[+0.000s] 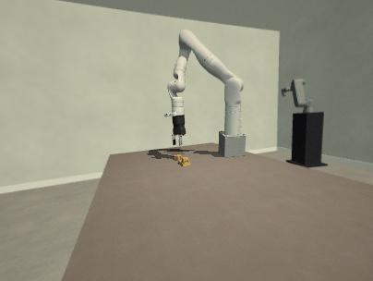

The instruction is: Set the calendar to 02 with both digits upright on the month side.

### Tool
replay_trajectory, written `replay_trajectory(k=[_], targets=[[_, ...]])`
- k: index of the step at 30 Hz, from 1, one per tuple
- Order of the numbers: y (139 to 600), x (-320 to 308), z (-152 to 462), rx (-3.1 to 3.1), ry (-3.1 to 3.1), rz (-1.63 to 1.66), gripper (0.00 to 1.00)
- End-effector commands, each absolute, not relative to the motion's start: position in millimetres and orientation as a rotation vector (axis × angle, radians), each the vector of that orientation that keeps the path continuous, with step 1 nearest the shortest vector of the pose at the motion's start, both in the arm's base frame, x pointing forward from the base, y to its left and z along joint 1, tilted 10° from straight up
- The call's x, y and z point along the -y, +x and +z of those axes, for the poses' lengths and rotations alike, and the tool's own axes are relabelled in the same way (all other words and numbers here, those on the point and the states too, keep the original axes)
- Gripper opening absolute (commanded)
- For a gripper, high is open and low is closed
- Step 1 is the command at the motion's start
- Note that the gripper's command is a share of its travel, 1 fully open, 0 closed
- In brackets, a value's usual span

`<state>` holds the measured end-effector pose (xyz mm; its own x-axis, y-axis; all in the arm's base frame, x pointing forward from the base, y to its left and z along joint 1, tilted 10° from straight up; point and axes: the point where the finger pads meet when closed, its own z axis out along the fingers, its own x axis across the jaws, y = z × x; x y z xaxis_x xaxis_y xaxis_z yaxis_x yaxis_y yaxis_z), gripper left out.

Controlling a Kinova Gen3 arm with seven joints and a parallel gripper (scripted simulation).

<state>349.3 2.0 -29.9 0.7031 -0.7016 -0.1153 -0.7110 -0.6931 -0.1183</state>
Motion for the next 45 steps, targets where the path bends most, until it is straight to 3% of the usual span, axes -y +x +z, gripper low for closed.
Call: replay_trajectory(k=[1,45], targets=[[351.7,-3.1,-30.3,-1.146,-2.752,0.085,0.9],[350.4,-4.5,-36.5,-1.145,-2.753,0.087,0.9]])
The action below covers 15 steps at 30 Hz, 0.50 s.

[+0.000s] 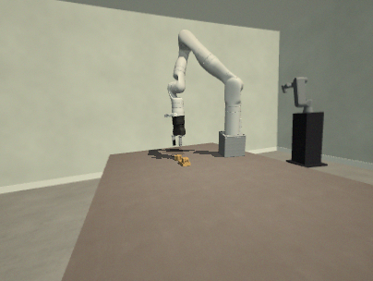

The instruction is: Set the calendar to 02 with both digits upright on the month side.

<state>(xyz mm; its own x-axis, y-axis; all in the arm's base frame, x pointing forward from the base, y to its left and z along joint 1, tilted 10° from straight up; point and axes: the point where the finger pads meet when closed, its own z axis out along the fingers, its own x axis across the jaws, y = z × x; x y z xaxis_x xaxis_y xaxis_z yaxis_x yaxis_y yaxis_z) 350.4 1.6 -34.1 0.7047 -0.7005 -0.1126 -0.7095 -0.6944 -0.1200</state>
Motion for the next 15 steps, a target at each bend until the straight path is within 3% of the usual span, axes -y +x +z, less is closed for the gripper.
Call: replay_trajectory(k=[1,15], targets=[[350.3,-4.7,-37.6,-1.145,-2.754,0.087,0.9],[350.0,-8.0,-55.5,-1.144,-2.754,0.088,0.9]])
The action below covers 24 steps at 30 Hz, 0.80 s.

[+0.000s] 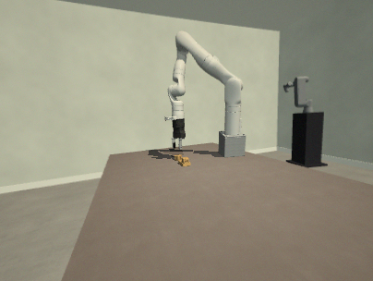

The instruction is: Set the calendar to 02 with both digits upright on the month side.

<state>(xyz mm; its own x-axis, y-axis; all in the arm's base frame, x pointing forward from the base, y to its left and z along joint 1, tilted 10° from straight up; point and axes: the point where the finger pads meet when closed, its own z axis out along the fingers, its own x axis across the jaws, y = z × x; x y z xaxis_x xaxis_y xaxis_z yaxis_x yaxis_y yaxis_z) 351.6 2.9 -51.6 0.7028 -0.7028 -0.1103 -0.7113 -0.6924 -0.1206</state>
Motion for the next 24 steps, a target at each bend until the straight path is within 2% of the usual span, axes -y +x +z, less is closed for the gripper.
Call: replay_trajectory(k=[1,24], targets=[[350.1,-8.3,-57.2,-1.144,-2.754,0.088,0.9],[352.5,-12.0,-80.9,-1.146,-2.752,0.083,0.9]])
